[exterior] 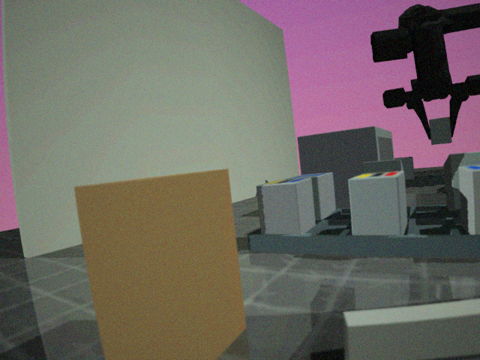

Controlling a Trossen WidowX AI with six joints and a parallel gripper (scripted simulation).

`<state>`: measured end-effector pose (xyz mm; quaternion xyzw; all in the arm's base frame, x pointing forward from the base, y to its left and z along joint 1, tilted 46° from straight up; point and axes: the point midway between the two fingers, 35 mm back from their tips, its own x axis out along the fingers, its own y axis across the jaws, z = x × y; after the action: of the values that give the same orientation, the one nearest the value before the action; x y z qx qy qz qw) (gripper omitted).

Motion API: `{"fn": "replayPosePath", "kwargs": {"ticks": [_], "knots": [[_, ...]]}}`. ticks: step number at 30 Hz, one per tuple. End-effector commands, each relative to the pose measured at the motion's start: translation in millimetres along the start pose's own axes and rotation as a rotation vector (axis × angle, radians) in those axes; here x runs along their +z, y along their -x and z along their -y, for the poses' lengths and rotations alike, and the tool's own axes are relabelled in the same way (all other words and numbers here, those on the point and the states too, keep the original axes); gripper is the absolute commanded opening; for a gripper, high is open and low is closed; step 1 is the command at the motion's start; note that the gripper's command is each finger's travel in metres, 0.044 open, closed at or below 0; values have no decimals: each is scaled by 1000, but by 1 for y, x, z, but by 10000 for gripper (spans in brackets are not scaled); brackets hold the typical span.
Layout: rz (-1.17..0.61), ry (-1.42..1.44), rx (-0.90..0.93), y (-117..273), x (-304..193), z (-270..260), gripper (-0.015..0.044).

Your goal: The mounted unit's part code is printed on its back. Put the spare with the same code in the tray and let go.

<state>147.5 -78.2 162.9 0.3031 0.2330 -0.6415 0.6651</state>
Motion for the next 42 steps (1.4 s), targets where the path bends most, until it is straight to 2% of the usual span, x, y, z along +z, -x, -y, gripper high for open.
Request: {"fn": "replayPosePath", "kwargs": {"ticks": [1,15,42], "knots": [[10,-1,4,14,2,1,0],[10,-1,4,19,-5,-6,0],[6,-8,11,29,10,-134,0]]}}
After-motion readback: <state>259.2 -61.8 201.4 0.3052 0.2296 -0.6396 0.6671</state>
